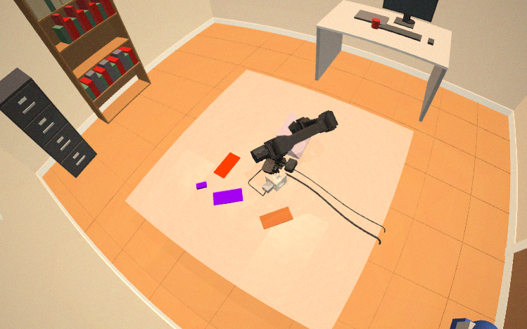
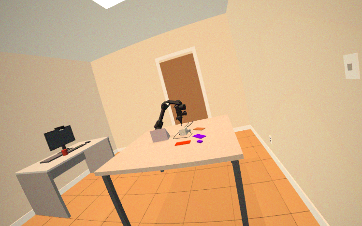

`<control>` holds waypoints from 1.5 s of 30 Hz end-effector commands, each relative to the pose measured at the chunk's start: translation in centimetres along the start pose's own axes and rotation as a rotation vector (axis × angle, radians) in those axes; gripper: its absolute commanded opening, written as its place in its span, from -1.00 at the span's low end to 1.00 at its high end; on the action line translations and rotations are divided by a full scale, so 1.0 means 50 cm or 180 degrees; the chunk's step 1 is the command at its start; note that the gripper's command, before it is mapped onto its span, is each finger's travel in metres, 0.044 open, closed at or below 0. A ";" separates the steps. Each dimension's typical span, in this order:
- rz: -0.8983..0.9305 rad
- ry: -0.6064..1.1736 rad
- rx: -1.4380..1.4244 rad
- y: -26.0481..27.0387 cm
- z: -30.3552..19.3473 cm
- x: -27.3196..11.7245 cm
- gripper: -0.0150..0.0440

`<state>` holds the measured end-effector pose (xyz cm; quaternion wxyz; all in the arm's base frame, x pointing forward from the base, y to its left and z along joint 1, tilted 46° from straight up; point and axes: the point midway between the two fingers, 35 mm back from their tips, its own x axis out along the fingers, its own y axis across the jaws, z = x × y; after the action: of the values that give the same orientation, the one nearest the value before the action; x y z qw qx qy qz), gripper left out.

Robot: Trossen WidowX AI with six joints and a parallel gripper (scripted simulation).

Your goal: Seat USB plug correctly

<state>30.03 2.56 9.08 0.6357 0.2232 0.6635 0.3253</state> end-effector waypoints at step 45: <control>0.0000 0.0000 -0.3959 0.000 0.000 0.000 -0.49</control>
<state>30.03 2.56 9.08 0.6526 -0.1676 0.3710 0.6391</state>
